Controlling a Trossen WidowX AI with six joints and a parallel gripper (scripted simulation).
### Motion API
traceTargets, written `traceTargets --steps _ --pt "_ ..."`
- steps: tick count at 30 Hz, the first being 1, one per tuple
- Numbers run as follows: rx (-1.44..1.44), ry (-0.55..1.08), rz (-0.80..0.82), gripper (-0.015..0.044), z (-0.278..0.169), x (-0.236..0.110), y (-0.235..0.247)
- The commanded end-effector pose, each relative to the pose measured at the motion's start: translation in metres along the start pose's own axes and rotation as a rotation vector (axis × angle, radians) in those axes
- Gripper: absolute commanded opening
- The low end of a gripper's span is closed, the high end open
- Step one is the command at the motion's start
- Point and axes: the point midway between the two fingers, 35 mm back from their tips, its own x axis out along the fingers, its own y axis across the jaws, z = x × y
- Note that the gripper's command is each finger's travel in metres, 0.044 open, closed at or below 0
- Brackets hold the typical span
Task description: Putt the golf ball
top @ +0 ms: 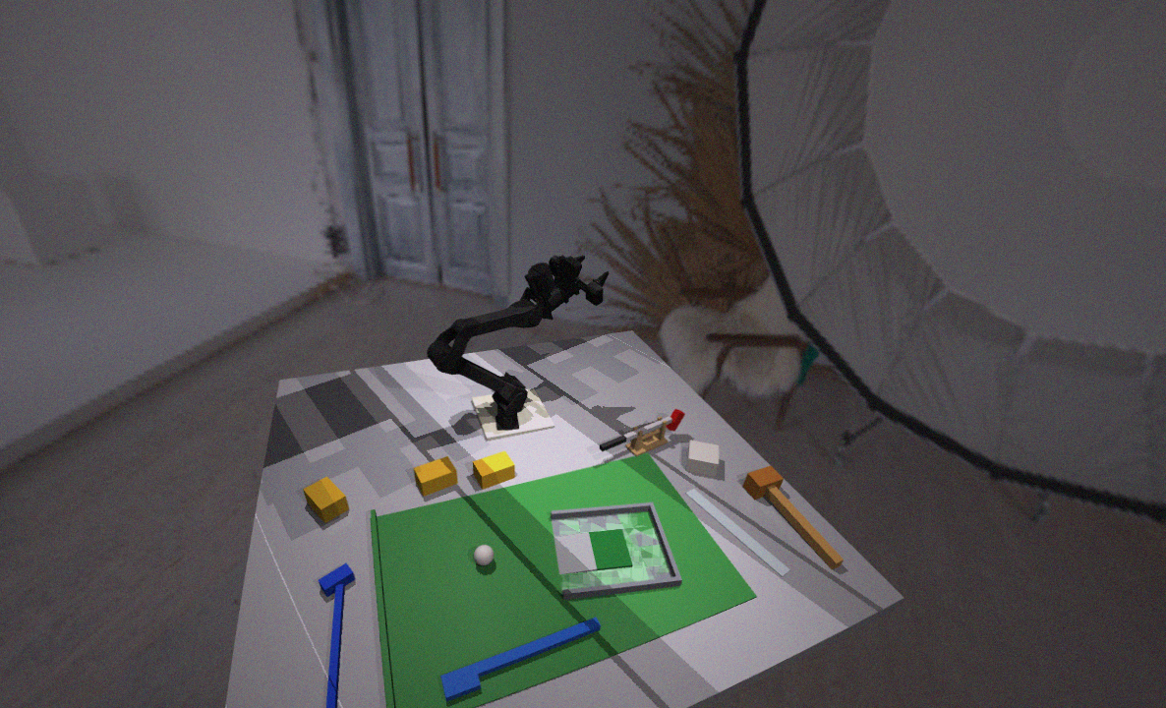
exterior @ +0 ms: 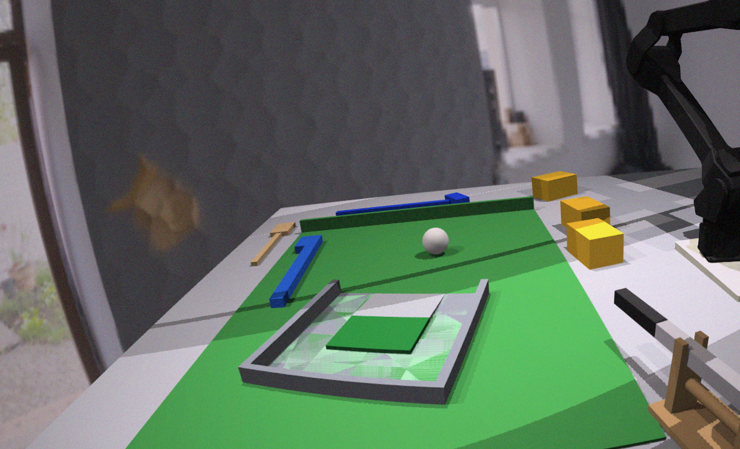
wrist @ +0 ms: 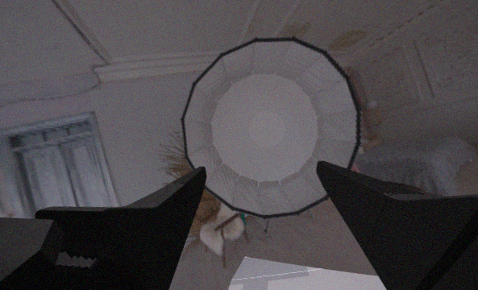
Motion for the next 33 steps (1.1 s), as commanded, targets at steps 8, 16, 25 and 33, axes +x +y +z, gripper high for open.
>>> traceTargets --steps 8,16,25,33 --pt "-0.413 0.602 -0.415 0.044 -0.084 -0.003 -0.167" --pt "-0.469 1.092 -0.544 0.044 -0.121 -0.082 -0.266" --pt "-0.24 1.564 -0.46 0.044 -0.142 -0.214 -0.318" --pt "-0.137 1.636 -0.398 0.044 -0.142 -0.246 -0.325"
